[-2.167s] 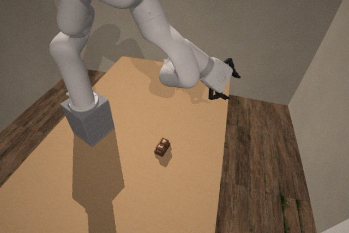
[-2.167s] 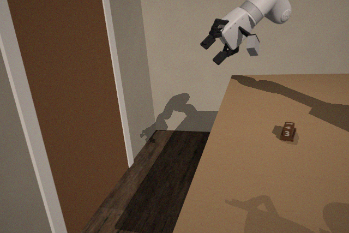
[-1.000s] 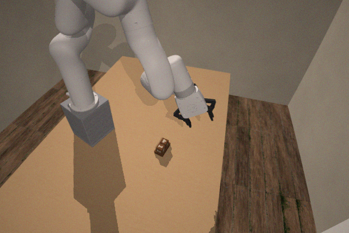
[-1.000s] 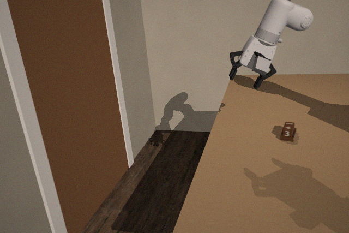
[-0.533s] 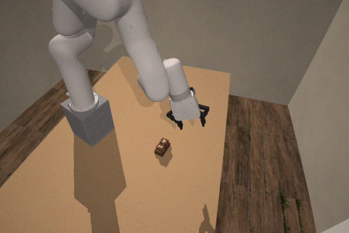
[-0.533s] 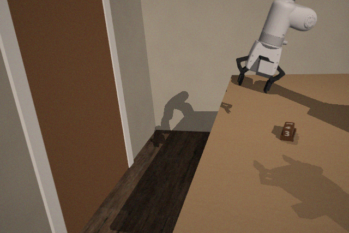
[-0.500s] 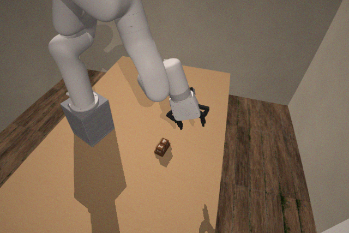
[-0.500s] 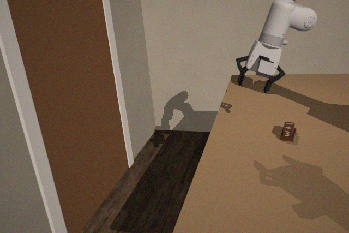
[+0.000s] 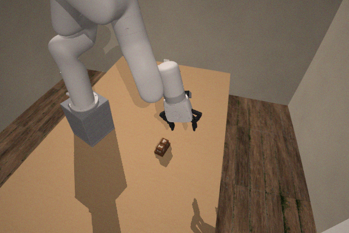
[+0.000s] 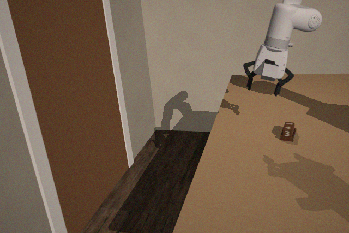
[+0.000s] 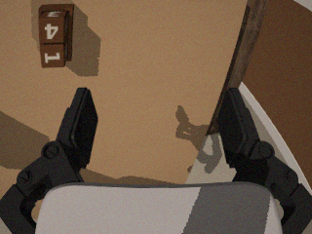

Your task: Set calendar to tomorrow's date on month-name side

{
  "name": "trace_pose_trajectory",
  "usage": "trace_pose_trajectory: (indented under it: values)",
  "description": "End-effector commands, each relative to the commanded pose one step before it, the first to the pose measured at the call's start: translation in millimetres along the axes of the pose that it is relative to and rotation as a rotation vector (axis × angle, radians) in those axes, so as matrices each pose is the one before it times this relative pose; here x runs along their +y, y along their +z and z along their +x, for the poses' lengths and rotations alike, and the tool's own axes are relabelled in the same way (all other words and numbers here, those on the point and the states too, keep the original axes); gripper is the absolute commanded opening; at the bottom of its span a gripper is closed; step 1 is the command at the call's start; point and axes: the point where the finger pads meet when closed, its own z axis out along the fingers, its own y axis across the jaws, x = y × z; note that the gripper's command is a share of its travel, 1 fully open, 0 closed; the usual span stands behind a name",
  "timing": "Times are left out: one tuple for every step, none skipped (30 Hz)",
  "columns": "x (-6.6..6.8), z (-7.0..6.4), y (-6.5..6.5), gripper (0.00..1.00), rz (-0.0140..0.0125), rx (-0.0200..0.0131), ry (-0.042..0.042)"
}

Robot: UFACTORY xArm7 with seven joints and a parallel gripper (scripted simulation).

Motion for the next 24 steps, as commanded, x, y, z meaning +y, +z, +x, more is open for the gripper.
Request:
trace_pose_trajectory:
  values:
    - [0.78,0.25,-0.51,1.0,-0.00115,0.00085,-0.00062]
    - [0.0,0.0,0.0,1.0,0.0,0.0,0.0]
    - [0.0,0.0,0.0,1.0,0.0,0.0,0.0]
    - [0.0,0.0,0.0,1.0,0.0,0.0,0.0]
    - [0.0,0.0,0.0,1.0,0.0,0.0,0.0]
    - [-32.89,-3.83,5.12,1.0,0.08749,-0.00864,0.08568]
    - [-13.88,-2.22,2.73,1.0,0.03725,-0.00378,0.03541]
    - [-4.59,-0.82,0.99,1.0,0.01238,-0.00127,0.01164]
    - [-7.67,-1.39,1.65,1.0,0.0207,-0.00215,0.01931]
    - [0.0,0.0,0.0,1.0,0.0,0.0,0.0]
    - [0.0,0.0,0.0,1.0,0.0,0.0,0.0]
    - [0.0,0.0,0.0,1.0,0.0,0.0,0.0]
    - [0.0,0.0,0.0,1.0,0.0,0.0,0.0]
    - [0.0,0.0,0.0,1.0,0.0,0.0,0.0]
    - [0.0,0.0,0.0,1.0,0.0,0.0,0.0]
    - [0.0,0.0,0.0,1.0,0.0,0.0,0.0]
    - [0.0,0.0,0.0,1.0,0.0,0.0,0.0]
    - [0.0,0.0,0.0,1.0,0.0,0.0,0.0]
    - [0.0,0.0,0.0,1.0,0.0,0.0,0.0]
    - [0.0,0.0,0.0,1.0,0.0,0.0,0.0]
    - [0.0,0.0,0.0,1.0,0.0,0.0,0.0]
    - [0.0,0.0,0.0,1.0,0.0,0.0,0.0]
    - [-18.68,-3.32,3.89,1.0,0.05023,-0.00536,0.04612]
    - [-11.04,-2.21,2.53,1.0,0.02988,-0.00329,0.02698]
